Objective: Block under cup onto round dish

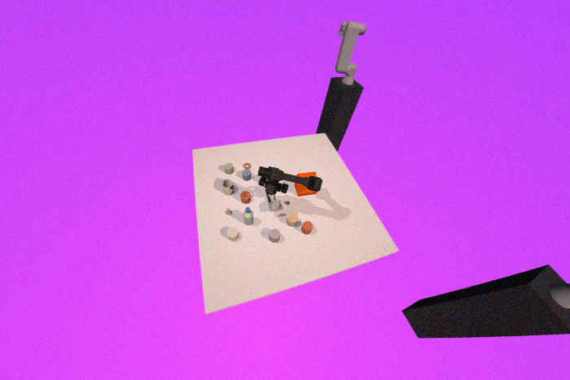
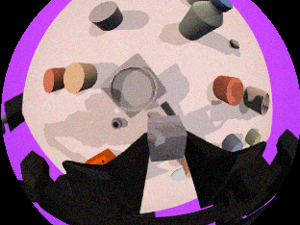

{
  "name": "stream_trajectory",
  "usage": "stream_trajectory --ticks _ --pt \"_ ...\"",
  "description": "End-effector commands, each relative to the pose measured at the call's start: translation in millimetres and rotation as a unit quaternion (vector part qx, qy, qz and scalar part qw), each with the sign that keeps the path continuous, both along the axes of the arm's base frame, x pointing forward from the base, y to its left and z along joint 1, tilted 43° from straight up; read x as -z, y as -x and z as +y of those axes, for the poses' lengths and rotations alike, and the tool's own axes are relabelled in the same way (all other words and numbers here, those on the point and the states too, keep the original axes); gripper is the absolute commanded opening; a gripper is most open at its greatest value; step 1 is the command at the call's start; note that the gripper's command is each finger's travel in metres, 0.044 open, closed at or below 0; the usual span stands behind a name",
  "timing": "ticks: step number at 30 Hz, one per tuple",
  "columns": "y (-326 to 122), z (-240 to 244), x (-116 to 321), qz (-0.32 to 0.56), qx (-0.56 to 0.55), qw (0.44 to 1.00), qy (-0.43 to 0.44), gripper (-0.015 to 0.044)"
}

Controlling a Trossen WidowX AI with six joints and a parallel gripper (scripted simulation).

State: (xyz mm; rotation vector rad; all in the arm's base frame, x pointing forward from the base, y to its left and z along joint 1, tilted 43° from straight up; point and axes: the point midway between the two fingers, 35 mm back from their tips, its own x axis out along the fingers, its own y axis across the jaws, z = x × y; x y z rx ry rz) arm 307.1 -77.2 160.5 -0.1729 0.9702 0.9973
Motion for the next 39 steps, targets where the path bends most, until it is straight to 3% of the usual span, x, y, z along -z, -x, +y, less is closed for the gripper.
stream_trajectory --ticks 1,13,28,39 --pt "0 -31 33 0.007 0.006 1.0 0.009 0.0" --pt "23 -108 139 0.009 -0.001 1.0 0.015 0.0" --pt "100 -156 275 0.002 -0.016 1.0 0.0 0.0" --pt "106 -145 303 0.0 -0.018 1.0 -0.003 0.0"
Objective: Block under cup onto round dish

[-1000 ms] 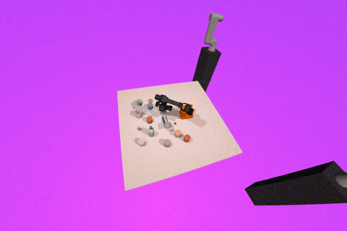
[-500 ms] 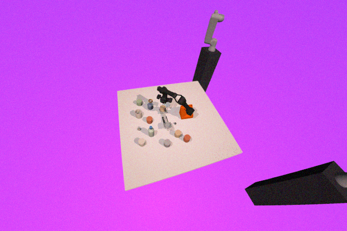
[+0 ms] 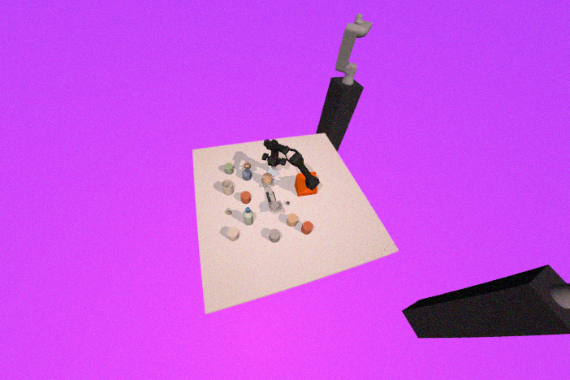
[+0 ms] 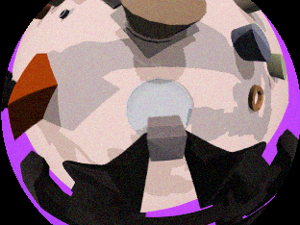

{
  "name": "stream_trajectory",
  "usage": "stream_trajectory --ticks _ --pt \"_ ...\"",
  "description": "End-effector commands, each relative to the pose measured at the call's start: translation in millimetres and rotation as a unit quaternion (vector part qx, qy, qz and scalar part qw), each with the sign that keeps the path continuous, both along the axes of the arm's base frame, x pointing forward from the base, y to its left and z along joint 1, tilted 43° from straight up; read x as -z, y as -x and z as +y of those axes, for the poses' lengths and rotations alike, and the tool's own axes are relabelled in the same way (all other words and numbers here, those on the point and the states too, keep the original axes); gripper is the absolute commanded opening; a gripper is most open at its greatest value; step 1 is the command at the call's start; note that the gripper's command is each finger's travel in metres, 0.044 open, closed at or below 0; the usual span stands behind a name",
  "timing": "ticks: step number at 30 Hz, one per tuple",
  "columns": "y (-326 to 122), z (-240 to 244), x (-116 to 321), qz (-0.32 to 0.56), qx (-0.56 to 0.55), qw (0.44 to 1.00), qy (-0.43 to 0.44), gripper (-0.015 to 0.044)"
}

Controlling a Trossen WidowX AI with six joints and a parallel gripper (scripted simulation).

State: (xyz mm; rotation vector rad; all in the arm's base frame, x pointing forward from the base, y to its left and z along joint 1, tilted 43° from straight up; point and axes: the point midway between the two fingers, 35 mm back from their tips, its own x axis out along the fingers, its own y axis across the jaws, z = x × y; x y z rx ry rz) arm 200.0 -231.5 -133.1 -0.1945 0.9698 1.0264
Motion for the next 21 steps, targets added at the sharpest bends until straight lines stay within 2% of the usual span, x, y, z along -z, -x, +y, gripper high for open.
stream_trajectory --ticks 1,21 --pt "-2 14 14 0.001 -0.001 1.0 -0.005 0.0" --pt "-8 36 38 0.001 -0.001 1.0 -0.006 0.0"
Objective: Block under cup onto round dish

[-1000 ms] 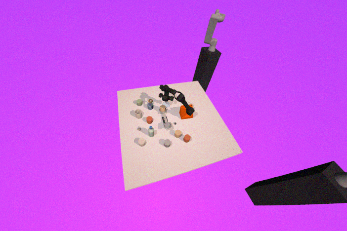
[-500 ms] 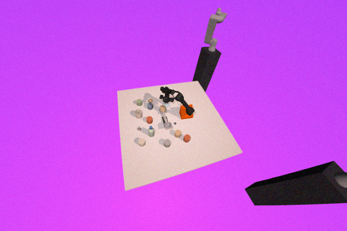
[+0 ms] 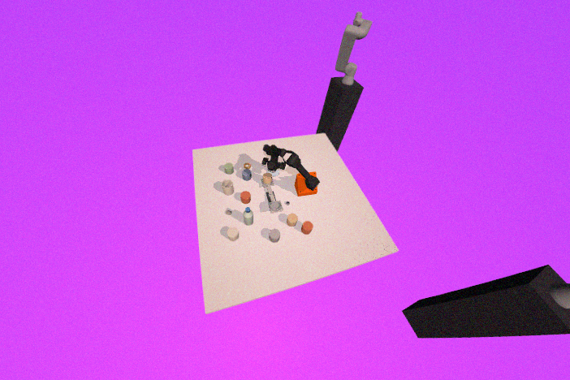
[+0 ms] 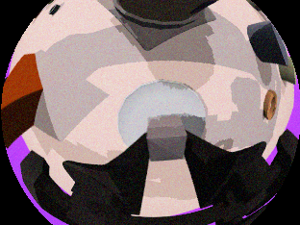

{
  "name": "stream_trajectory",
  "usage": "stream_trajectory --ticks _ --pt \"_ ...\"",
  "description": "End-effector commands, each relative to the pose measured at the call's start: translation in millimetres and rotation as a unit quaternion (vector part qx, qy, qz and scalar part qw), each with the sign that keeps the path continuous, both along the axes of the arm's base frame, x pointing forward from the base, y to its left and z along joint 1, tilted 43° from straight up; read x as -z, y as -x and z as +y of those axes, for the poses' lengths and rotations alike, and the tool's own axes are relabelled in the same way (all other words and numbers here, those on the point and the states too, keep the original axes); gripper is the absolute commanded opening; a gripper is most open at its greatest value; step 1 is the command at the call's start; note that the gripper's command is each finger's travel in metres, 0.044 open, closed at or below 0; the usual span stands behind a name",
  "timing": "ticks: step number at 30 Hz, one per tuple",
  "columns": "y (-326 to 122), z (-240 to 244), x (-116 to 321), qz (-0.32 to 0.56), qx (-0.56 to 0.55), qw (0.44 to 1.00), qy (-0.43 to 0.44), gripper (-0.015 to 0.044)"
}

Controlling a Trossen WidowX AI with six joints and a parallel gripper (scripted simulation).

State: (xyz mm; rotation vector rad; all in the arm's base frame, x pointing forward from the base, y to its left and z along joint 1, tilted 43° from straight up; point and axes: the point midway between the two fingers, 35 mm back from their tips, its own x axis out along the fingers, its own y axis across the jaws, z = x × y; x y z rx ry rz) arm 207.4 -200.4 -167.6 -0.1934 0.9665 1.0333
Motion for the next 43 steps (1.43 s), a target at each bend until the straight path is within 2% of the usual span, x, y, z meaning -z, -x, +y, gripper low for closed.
stream_trajectory --ticks 1,3,20,23,29,33,43 --pt "0 6 5 0.001 0.002 1.0 -0.003 0.0" --pt "-1 6 6 0.001 0.002 1.0 -0.004 0.0" --pt "1 -6 -6 0.001 0.0 1.0 -0.001 0.044" --pt "9 -32 -38 0.002 0.002 1.0 -0.002 0.044" --pt "10 -36 -43 0.002 0.002 1.0 -0.002 0.044" --pt "20 -62 -75 0.002 0.007 1.0 -0.001 0.044" --pt "20 -63 -77 0.002 0.007 1.0 -0.001 0.044"
